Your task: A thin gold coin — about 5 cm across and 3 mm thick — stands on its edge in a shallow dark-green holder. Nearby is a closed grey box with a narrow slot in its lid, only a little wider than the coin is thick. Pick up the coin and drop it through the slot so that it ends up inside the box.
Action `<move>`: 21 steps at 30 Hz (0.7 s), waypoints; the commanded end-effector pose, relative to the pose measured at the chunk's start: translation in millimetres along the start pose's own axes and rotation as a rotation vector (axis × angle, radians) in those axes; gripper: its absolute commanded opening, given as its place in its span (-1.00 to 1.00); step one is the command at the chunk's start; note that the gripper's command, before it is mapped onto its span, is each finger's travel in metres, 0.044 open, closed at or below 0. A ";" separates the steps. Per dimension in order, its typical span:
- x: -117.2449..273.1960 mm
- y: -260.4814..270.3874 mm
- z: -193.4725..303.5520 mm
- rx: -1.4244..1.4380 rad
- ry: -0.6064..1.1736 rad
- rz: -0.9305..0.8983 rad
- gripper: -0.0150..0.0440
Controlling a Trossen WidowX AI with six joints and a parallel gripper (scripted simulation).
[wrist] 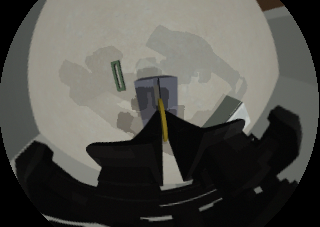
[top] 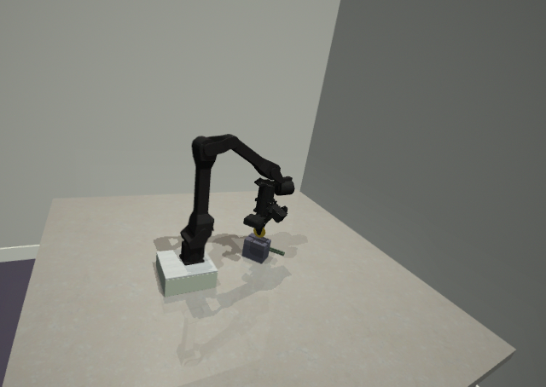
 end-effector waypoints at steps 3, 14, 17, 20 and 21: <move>-4.1 -0.4 0.2 -0.006 0.003 0.005 -0.49; -8.8 -0.6 0.3 -0.005 0.003 0.005 -0.49; -10.0 -0.6 0.3 -0.005 0.003 0.005 -0.49; -7.7 0.0 0.0 -0.001 0.000 0.000 -0.31; -7.7 0.0 0.0 -0.001 0.000 0.000 -0.22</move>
Point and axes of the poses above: the point midway between the two fingers, 35 mm back from their tips, its own x axis back along the fingers, its own y axis across the jaws, z = x × y, the point moved 10 cm from there along x, back along the fingers, and after that the axes turned 8 degrees about -x, right-handed, at the moved point
